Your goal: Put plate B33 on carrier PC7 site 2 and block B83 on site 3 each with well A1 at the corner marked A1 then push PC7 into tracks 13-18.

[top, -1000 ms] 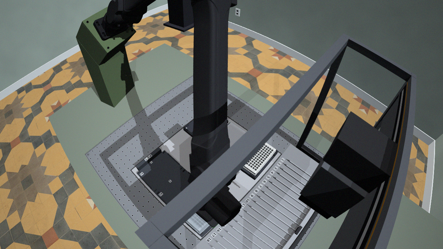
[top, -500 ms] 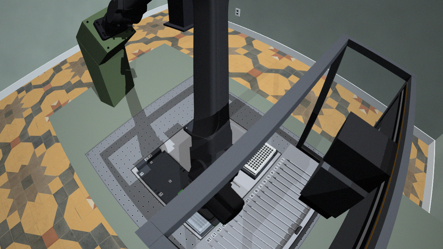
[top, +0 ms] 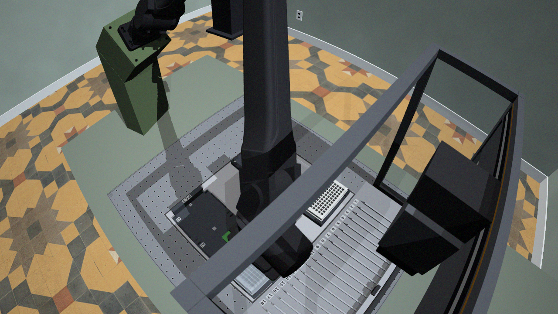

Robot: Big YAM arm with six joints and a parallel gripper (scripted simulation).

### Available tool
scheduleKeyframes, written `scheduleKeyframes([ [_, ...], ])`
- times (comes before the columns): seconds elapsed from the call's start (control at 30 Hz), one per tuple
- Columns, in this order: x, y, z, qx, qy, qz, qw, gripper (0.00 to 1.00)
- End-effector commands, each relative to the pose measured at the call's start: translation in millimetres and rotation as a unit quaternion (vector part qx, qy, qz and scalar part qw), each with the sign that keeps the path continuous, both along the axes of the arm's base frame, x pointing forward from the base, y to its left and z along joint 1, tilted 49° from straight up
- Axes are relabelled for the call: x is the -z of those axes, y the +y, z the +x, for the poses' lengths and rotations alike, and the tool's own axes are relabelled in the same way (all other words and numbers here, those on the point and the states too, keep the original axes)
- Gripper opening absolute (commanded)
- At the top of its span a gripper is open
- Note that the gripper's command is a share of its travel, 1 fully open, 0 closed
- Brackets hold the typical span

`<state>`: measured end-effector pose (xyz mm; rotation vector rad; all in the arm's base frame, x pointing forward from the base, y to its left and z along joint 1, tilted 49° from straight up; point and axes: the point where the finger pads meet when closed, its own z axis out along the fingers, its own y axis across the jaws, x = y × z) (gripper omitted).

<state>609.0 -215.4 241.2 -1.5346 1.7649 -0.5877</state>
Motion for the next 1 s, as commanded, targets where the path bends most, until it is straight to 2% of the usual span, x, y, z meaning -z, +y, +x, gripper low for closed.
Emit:
scheduleKeyframes([
  [0.0,-17.2,-9,-18,0.004,-0.005,-0.005,1.000,0.96],
  [0.1,-23.3,-10,-25,0.004,-0.004,-0.005,1.000,0.96],
  [0.13,-21.5,-5,-13,0.001,-0.007,-0.004,1.000,0.96],
  [0.2,-21.4,-5,-13,0.001,-0.007,-0.004,1.000,0.96],
  [0.23,-23.7,13,-18,-0.017,-0.015,-0.021,1.000,1.00],
  [0.37,-19.5,39,-25,-0.010,-0.014,-0.012,1.000,1.00],
  [0.43,-19.5,39,-25,-0.010,-0.014,-0.012,1.000,1.00],
  [0.93,-4.2,134,-49,-0.010,-0.015,-0.008,1.000,1.00],
  [0.97,-4.2,134,-49,-0.010,-0.015,-0.008,1.000,1.00],
])
